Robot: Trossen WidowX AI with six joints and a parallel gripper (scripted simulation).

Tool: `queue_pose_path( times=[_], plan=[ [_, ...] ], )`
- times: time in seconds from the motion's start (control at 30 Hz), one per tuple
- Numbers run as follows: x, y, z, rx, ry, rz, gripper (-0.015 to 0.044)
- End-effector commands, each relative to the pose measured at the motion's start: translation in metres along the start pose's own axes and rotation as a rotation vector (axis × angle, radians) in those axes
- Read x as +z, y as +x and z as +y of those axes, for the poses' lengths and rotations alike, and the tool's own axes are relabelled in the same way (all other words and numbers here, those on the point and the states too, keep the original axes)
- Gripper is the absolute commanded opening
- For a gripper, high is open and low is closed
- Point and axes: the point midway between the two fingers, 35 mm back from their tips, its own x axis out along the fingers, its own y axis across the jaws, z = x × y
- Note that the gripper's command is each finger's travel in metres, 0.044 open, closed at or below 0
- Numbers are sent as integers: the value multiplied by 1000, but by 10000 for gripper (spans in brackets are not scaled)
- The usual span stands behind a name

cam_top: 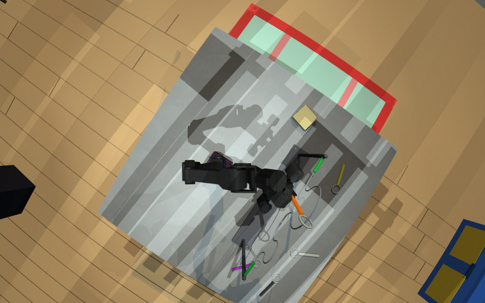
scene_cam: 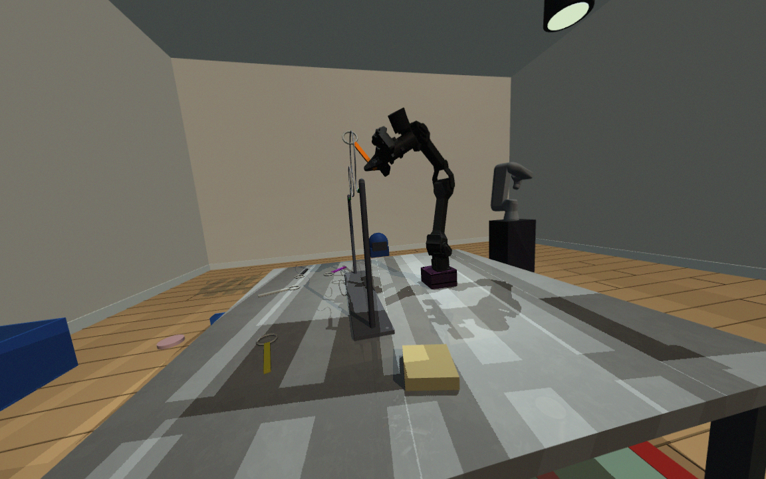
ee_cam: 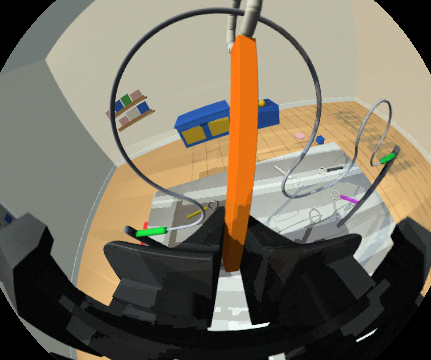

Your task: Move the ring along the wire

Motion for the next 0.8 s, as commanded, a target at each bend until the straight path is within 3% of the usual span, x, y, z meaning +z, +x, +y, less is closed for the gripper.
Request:
queue_pose_path(
  times=[0.0, 0.77],
  plan=[
    [0, 0, -1, -24, -47, -7, -150],
    [1, 0, -9, -163, -295, -41, -150]
  ],
)
